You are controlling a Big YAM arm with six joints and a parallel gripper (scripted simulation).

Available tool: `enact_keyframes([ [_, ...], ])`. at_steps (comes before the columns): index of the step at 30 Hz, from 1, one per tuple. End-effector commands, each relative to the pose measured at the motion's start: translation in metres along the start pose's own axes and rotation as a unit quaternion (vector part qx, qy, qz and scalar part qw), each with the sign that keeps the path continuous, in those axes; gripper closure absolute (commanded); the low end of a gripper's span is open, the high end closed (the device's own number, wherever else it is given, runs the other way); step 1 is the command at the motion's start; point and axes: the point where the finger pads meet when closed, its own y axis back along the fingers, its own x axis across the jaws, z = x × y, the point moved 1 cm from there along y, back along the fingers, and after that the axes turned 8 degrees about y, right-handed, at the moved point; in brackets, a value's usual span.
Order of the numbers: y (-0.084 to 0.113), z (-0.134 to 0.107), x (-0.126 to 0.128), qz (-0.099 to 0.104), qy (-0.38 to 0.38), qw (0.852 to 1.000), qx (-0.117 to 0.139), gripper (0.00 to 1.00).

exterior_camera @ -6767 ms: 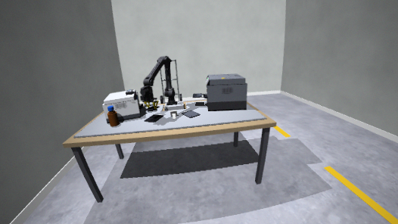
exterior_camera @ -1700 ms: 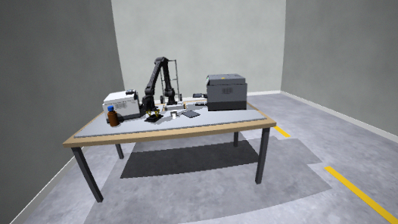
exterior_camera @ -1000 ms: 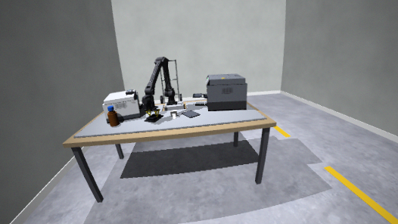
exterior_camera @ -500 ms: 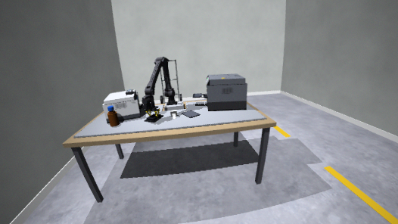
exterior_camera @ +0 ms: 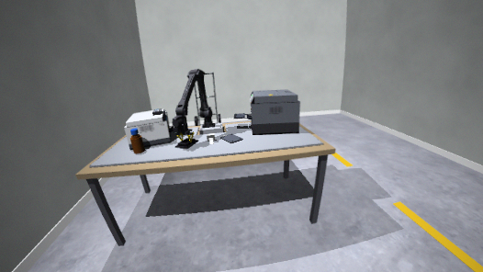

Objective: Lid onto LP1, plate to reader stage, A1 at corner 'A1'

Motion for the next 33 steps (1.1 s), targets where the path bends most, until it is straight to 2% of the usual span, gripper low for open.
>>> enact_keyframes([
  [1,0.0181,0.0253,-0.0058,-0.005,0.003,0.999,-0.034,0.15],
  [12,0.0191,0.0279,-0.0058,-0.006,0.003,0.999,-0.039,0.15],
  [19,0.0193,0.0218,-0.0049,-0.004,0.004,1.000,-0.026,0.15],
  [33,0.0203,0.0224,-0.0045,-0.004,0.004,1.000,-0.027,0.15],
])
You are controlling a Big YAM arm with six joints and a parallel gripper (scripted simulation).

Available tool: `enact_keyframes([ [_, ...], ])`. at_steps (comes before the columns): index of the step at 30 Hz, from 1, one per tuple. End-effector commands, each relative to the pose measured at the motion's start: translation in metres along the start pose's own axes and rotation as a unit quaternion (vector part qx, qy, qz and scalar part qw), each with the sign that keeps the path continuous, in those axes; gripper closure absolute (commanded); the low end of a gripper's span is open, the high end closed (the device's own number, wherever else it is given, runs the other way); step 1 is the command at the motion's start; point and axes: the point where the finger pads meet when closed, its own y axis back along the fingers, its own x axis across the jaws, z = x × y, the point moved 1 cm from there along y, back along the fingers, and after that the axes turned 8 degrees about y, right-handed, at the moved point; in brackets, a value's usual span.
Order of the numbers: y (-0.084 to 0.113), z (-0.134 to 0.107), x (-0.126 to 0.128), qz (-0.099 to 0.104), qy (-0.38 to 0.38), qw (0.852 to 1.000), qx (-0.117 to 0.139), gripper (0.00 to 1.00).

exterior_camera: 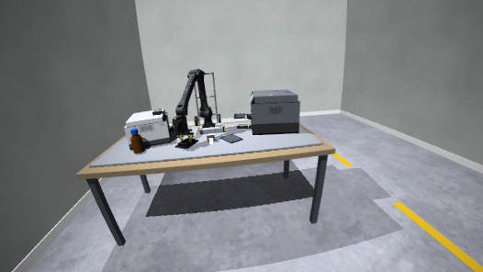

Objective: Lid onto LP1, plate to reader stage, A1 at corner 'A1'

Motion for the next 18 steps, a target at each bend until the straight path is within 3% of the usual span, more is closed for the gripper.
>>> enact_keyframes([
  [1,0.0198,0.0225,-0.0045,-0.004,0.004,1.000,-0.027,0.15],
  [18,0.0151,0.0235,-0.0043,-0.004,0.004,1.000,-0.027,0.15],
])
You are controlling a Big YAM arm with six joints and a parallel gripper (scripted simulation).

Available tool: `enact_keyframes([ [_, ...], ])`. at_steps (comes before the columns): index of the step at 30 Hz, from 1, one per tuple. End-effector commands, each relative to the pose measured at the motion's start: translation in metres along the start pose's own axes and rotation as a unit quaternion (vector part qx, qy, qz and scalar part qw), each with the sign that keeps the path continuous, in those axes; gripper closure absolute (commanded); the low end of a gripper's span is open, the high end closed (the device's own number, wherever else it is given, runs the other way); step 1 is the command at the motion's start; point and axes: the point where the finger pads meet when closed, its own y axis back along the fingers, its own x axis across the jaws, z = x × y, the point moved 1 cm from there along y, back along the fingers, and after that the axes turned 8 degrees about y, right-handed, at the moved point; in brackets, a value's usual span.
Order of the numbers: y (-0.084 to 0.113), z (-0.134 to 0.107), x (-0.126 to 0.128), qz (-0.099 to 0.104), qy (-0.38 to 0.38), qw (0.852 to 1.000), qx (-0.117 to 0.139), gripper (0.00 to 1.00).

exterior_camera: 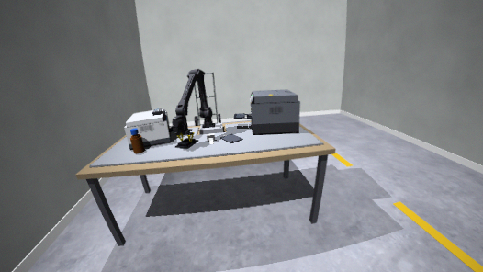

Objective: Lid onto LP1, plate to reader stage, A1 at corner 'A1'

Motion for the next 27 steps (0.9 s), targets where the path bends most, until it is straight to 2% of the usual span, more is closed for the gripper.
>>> enact_keyframes([
  [1,0.0147,0.0235,-0.0043,-0.004,0.004,1.000,-0.027,0.15],
  [27,0.0091,0.0238,-0.0038,-0.004,0.004,1.000,-0.026,0.15],
])
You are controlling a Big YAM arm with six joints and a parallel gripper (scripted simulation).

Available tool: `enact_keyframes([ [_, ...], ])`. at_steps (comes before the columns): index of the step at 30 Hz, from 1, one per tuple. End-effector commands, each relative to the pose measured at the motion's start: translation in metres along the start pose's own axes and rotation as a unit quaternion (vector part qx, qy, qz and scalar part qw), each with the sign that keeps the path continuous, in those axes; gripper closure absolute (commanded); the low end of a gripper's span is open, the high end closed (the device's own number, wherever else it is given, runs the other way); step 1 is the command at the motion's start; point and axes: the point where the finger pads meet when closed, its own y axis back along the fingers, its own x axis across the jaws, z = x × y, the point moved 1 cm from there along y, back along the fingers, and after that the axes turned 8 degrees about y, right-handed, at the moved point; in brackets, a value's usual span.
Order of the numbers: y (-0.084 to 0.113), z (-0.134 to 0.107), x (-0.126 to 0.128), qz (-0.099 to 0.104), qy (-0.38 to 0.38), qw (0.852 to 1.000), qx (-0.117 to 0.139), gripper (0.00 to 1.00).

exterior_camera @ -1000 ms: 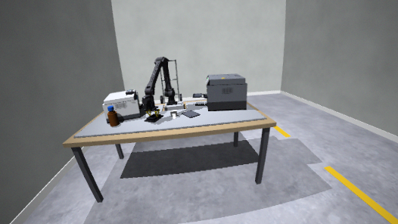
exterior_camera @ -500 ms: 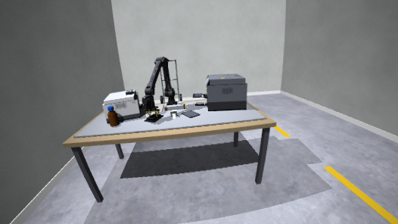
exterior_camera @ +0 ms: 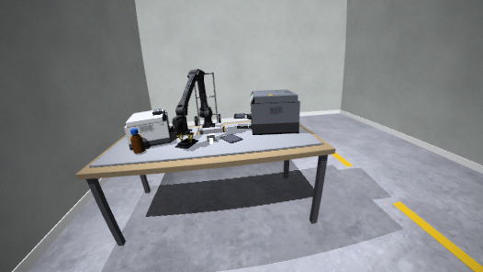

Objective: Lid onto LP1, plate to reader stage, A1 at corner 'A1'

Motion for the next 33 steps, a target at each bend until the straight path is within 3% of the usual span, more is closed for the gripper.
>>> enact_keyframes([
  [1,0.009,0.024,-0.004,-0.004,0.004,1.000,-0.025,0.15],
  [33,-0.002,0.015,-0.002,-0.003,0.005,1.000,-0.012,0.15],
])
